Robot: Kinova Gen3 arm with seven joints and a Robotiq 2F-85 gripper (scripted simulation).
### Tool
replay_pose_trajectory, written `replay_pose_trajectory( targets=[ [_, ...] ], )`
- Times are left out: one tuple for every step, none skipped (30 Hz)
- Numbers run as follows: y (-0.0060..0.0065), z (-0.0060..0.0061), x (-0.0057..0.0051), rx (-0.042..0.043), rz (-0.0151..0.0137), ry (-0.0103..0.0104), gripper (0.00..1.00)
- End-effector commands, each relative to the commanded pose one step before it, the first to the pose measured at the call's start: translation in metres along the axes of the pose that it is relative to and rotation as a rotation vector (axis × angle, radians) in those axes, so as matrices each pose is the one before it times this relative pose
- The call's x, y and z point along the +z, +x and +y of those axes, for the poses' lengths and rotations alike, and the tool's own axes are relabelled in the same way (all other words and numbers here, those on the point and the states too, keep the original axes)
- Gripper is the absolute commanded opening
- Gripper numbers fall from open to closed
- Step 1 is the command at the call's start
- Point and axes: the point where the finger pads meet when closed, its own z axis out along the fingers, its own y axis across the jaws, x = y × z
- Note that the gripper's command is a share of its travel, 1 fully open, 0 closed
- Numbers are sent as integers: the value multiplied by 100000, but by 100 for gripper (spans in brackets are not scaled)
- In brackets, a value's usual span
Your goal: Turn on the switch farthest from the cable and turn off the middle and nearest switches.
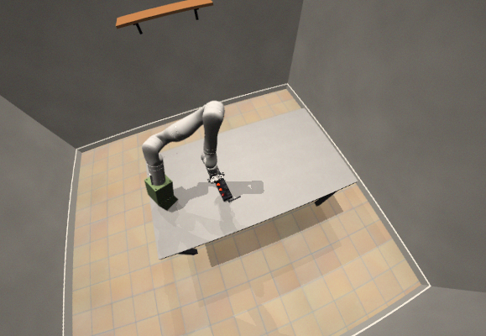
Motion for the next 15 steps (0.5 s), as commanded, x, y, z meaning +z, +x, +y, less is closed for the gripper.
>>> replay_pose_trajectory(
  targets=[
    [68,-22,-50,7,71,84,0],
    [213,60,-58,13,-37,-17,0],
    [458,130,-126,22,-64,-28,0],
    [681,198,-192,20,-56,-22,0],
    [820,247,-239,5,-9,2,0],
    [836,261,-252,-14,56,30,0],
    [719,232,-222,-25,100,44,0],
    [496,165,-156,-24,96,40,0],
    [235,79,-74,-13,53,21,0],
    [41,14,-13,-2,10,4,0],
    [0,0,0,0,0,0,0],
    [0,0,0,0,0,0,0],
    [0,0,0,0,0,0,0],
    [0,0,0,0,0,0,0],
    [0,0,0,0,0,0,0]
  ],
)
